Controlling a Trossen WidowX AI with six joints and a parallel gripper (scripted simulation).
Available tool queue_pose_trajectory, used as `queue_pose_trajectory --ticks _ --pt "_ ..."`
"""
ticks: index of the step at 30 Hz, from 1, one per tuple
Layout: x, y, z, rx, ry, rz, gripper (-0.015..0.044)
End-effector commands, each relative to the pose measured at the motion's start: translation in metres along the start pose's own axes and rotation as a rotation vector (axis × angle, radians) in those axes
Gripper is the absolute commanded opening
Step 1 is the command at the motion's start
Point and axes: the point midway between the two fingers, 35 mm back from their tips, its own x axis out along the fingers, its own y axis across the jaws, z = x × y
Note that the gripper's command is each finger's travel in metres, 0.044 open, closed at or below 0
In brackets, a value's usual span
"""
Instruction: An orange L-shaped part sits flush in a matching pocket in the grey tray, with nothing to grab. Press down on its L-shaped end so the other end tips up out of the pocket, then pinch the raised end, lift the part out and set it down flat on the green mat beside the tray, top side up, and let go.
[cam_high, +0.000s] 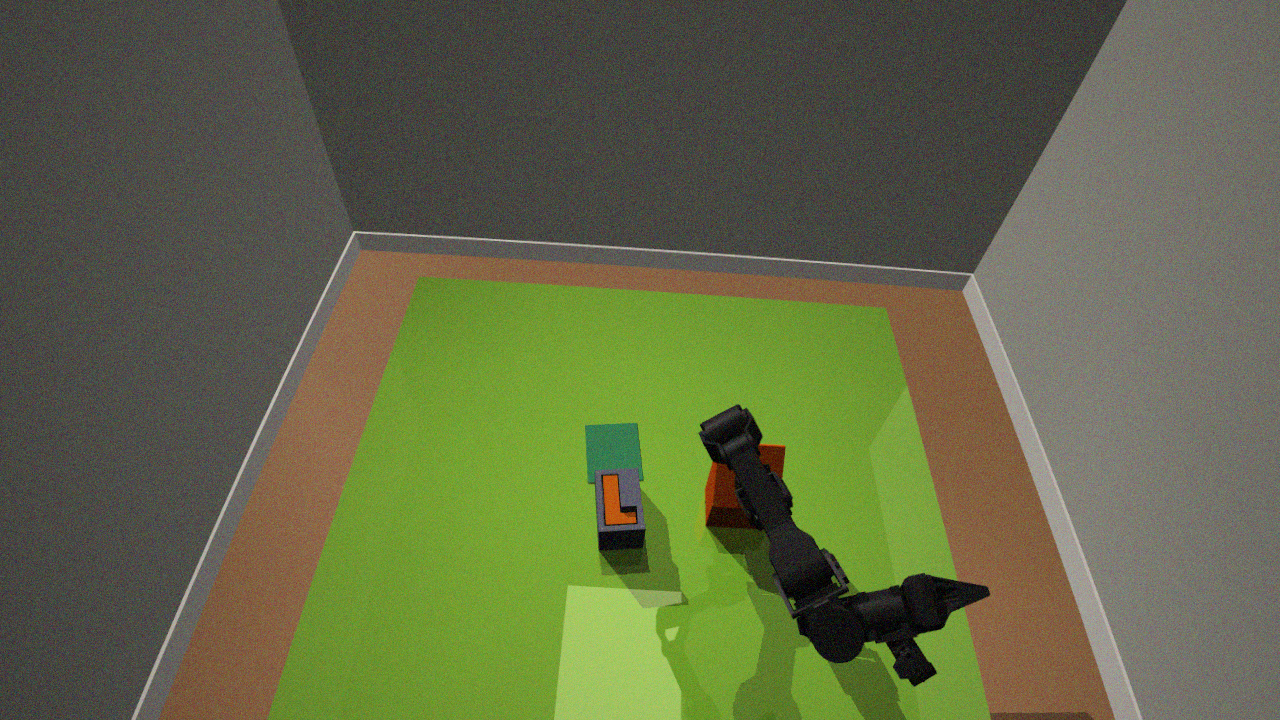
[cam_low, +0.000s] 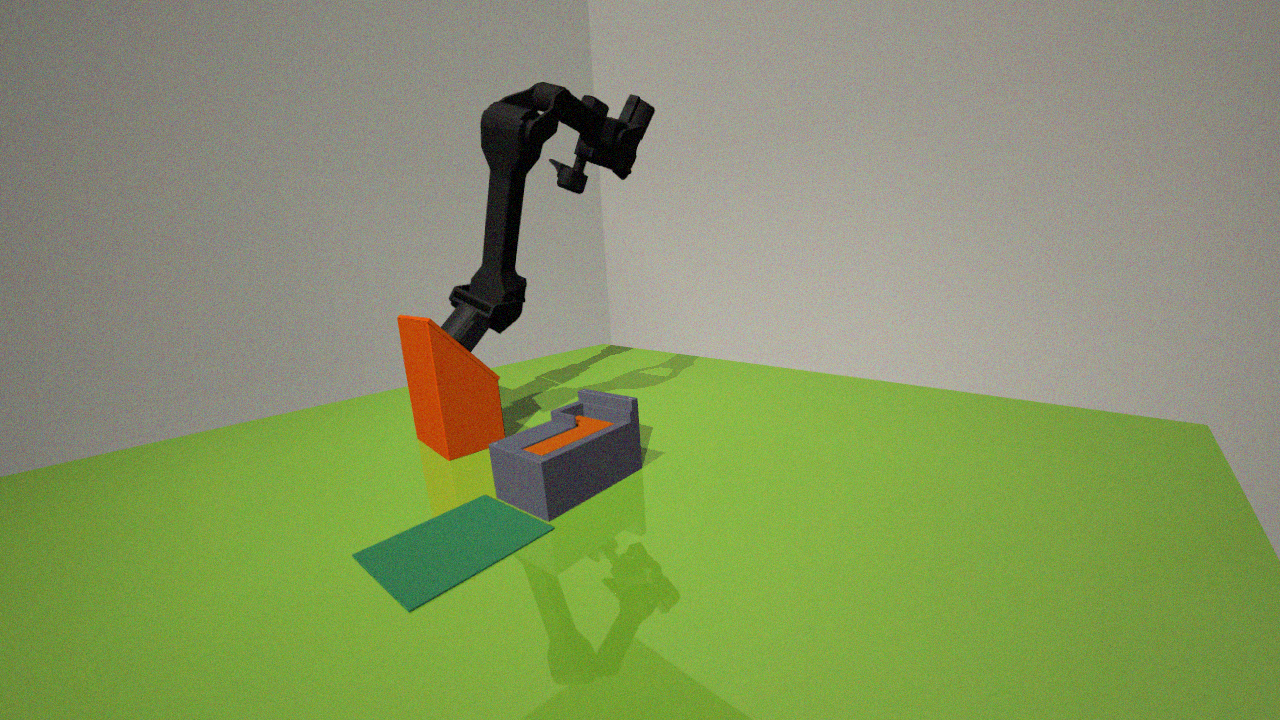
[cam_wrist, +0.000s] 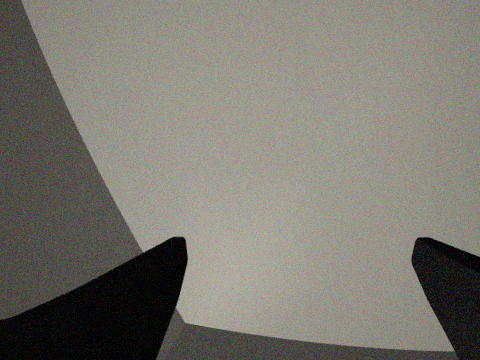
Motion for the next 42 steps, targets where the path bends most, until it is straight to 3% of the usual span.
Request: queue_pose_trajectory --ticks 1,6,9,17,23,29,33,42 --pt "0.000 -0.001 0.001 0.001 -0.005 -0.004 0.0374" --pt "-0.001 -0.037 0.035 0.017 -0.121 -0.101 0.0243" --pt "-0.014 -0.070 0.068 0.003 -0.282 -0.216 0.0180" --pt "-0.042 -0.108 0.107 -0.021 -0.474 -0.357 0.0180" --pt "-0.088 -0.151 0.135 0.001 -0.649 -0.532 0.0180" --pt "-0.153 -0.197 0.151 0.069 -0.805 -0.717 0.0180" --pt "-0.215 -0.227 0.148 0.077 -0.896 -0.892 0.0180" --pt "-0.356 -0.263 0.090 0.261 -1.116 -1.204 0.0180"
